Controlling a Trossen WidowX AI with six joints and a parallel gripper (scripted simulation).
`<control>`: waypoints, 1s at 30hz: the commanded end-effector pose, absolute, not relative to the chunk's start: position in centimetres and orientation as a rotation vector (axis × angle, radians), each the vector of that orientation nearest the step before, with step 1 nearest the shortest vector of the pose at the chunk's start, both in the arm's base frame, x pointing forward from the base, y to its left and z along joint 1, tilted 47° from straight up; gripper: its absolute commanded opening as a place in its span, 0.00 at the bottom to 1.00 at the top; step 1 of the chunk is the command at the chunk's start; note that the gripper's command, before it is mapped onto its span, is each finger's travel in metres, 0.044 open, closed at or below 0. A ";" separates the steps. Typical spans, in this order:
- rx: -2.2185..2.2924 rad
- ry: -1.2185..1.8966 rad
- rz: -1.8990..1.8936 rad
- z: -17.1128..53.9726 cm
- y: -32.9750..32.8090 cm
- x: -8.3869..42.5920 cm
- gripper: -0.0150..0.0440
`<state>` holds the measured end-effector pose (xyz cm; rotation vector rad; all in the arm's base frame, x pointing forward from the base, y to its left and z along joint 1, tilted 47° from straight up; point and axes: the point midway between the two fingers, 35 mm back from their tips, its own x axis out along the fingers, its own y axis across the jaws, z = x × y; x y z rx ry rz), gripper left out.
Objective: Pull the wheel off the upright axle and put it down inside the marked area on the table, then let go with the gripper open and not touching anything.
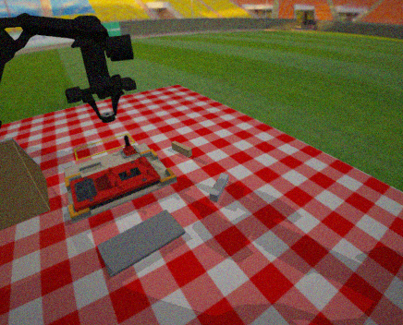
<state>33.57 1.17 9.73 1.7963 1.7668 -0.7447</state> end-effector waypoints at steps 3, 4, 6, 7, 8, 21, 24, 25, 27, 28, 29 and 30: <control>1.805 1.770 -0.747 11.0 2.3 32.5 0.25; 1.805 1.770 -0.747 11.2 2.5 32.3 0.25; 1.805 1.770 -0.747 11.7 2.9 31.9 0.25; 1.804 1.770 -0.746 11.9 3.1 31.7 0.25; 1.804 1.770 -0.746 12.1 3.3 31.5 0.25; 1.805 1.771 -0.744 11.7 5.2 30.8 0.25; 1.805 1.771 -0.744 11.3 5.5 30.8 0.25; 1.804 1.770 -0.744 11.1 5.7 30.9 0.25; 1.804 1.769 -0.745 10.6 6.2 31.0 0.25; 1.803 1.769 -0.746 10.3 6.6 31.0 0.25; 1.803 1.768 -0.746 9.9 6.9 31.1 0.25; 1.803 1.768 -0.746 9.5 7.3 31.1 0.25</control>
